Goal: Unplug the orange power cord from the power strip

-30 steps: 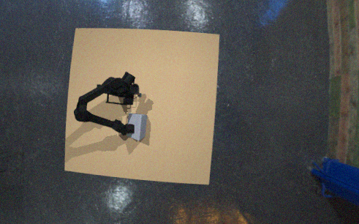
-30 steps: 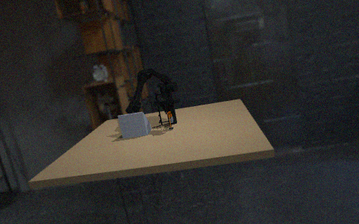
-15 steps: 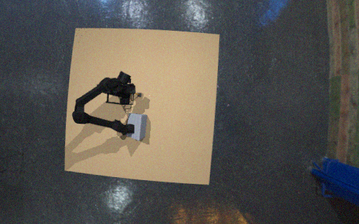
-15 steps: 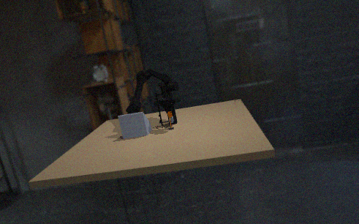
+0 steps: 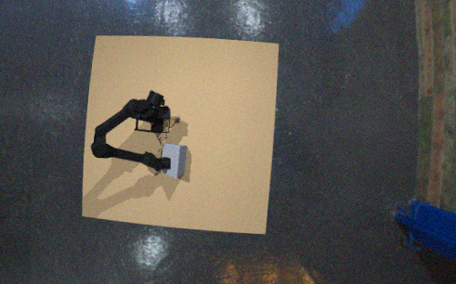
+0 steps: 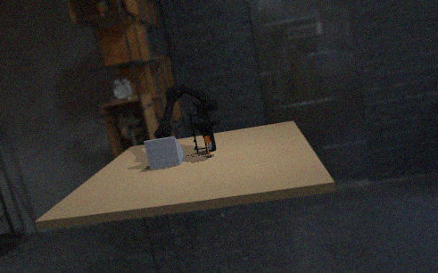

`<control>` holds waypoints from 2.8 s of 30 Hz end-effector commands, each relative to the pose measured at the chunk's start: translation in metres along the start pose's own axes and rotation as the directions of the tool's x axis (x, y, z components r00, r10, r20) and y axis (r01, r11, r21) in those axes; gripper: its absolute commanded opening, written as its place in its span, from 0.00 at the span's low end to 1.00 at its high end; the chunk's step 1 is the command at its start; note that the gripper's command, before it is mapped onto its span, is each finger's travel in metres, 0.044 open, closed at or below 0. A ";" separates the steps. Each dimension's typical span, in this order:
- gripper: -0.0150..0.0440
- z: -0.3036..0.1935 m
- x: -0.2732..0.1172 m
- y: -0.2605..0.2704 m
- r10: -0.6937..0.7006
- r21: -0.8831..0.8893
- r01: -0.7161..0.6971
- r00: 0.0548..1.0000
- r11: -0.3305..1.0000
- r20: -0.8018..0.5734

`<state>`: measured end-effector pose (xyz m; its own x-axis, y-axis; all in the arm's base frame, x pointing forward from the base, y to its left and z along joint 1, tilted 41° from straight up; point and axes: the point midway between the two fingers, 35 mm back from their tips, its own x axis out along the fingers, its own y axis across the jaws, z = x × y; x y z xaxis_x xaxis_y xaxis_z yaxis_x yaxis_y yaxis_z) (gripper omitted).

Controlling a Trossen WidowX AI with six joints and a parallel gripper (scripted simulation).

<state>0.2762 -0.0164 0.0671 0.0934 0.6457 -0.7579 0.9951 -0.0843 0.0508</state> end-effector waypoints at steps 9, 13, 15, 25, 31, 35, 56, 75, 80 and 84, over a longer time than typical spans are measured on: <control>0.39 -0.001 0.005 -0.001 -0.001 0.000 0.001 1.000 1.000 -0.001; 0.31 -0.001 0.005 -0.001 -0.001 0.000 0.001 1.000 1.000 -0.001; 0.29 -0.001 0.005 -0.001 -0.001 0.000 0.001 1.000 1.000 -0.001; 0.25 0.007 0.005 0.000 -0.001 0.000 0.001 1.000 1.000 0.001; 0.25 0.016 0.005 0.001 -0.001 0.002 0.001 1.000 1.000 0.002; 0.25 0.023 0.005 0.001 -0.001 0.002 0.001 1.000 1.000 0.003; 0.30 0.046 0.003 -0.002 -0.009 0.000 0.009 1.000 1.000 0.001; 0.53 0.047 -0.004 -0.002 -0.003 0.007 0.003 1.000 1.000 -0.002; 0.53 0.044 -0.004 -0.002 -0.003 0.007 0.003 1.000 1.000 -0.002; 0.53 0.038 -0.004 -0.001 -0.003 0.007 0.003 1.000 1.000 -0.002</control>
<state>0.2720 -0.0510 0.0407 0.0854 0.6470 -0.7577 0.9956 -0.0843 0.0403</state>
